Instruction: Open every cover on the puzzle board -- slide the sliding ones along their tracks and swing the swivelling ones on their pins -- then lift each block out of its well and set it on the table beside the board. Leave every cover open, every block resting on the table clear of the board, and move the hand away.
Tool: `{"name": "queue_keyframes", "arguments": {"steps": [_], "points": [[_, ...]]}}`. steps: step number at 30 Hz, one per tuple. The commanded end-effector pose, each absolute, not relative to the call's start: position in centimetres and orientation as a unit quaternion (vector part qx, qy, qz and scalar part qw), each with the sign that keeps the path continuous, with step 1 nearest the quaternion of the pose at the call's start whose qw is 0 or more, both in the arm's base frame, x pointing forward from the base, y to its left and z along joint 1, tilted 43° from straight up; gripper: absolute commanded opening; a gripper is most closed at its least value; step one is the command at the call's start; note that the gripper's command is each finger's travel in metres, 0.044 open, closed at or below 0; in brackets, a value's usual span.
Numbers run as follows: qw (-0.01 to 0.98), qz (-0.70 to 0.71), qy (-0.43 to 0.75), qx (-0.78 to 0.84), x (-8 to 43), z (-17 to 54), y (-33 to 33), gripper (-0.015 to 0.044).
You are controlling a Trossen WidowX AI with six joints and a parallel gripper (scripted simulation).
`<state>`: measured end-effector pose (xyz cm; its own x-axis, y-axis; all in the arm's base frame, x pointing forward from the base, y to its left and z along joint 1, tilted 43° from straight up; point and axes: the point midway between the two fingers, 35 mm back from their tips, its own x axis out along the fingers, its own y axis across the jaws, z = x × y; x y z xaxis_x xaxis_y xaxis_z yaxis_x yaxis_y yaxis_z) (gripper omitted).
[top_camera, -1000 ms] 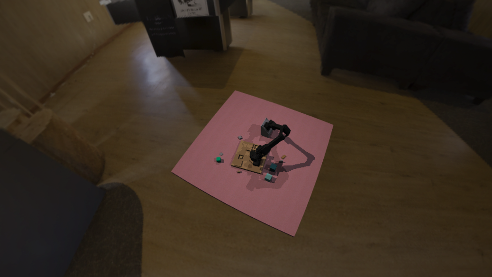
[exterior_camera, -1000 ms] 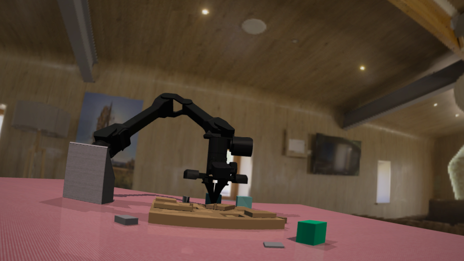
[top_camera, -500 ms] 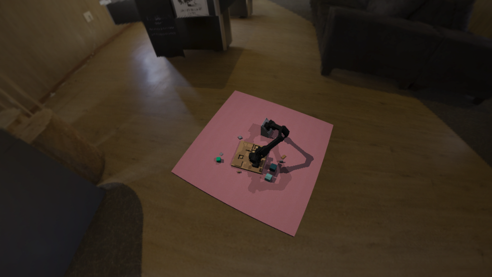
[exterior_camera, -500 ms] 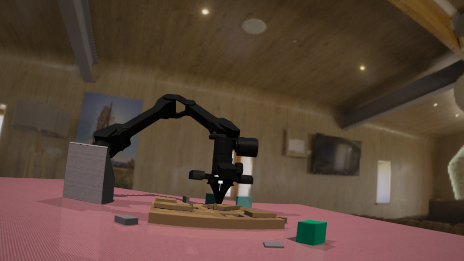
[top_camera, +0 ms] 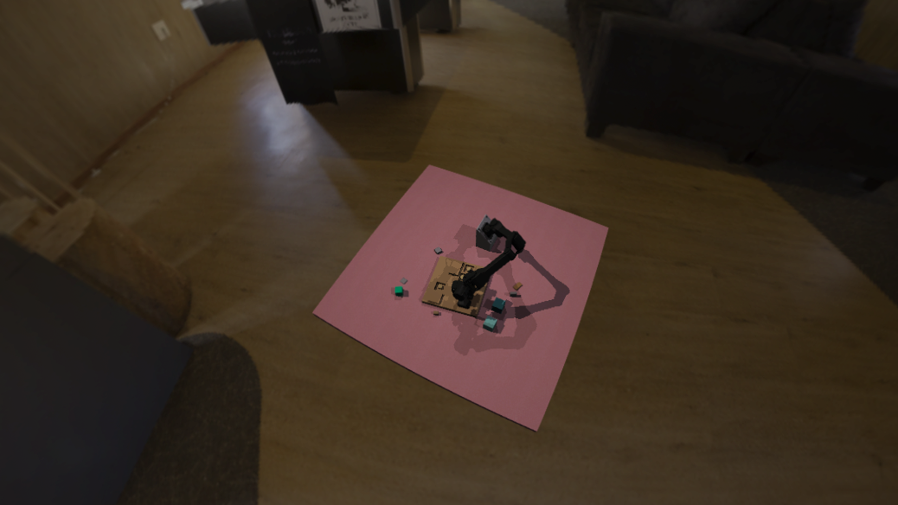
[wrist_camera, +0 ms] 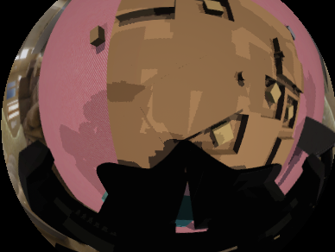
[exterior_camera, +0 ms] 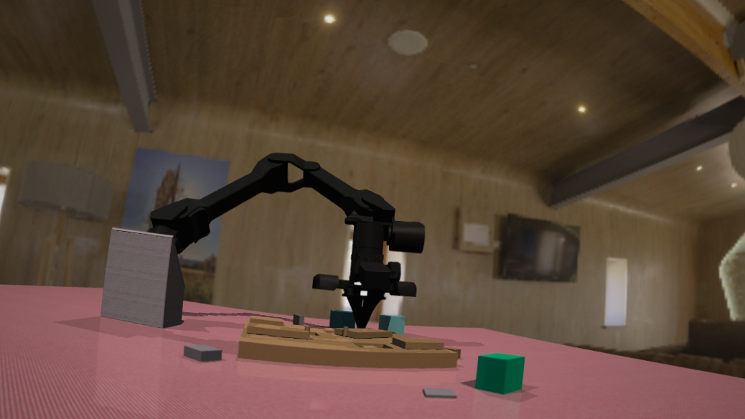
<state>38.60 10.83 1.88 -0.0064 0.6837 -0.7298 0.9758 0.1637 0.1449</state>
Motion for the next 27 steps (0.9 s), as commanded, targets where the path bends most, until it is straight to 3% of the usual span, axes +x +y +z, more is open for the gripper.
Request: {"name": "queue_keyframes", "arguments": {"steps": [1,27], "points": [[0.349,-0.208,0.680,0.611,38.8,1.7,10.8,0.0000],[0.350,-0.207,0.679,0.611,41.3,0.7,9.7,0.0000]]}}
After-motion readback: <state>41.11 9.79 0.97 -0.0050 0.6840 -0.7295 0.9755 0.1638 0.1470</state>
